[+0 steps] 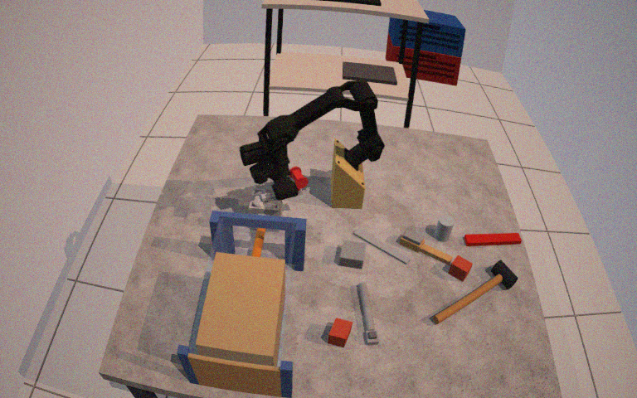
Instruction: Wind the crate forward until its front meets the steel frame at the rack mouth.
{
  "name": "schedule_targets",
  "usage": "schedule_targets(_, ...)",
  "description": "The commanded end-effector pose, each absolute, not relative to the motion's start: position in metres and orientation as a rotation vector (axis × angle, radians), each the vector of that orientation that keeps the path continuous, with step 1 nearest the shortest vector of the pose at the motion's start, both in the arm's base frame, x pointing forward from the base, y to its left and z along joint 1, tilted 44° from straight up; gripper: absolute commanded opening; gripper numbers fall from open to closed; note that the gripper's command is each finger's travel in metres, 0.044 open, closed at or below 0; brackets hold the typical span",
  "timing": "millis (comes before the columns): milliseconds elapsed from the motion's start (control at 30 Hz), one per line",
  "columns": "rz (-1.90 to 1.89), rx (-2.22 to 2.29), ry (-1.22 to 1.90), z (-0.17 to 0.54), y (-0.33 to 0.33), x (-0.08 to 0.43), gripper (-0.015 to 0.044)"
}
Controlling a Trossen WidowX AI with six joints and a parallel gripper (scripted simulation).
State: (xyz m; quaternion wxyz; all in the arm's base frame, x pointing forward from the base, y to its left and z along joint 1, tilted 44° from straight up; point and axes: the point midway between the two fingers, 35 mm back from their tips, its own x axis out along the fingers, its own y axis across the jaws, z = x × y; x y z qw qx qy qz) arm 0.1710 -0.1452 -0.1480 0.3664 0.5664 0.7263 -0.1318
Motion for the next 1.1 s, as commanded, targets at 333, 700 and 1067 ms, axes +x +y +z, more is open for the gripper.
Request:
schedule_targets(333,-0.323,1.442,1.867,-0.148,-0.145,0.170,0.0236)
schedule_targets(700,-0.325,1.441,1.865,-0.146,-0.148,0.171,0.0440)
schedule_targets(1067,-0.380,1.408,1.785,-0.052,-0.233,0.177,0.0440)
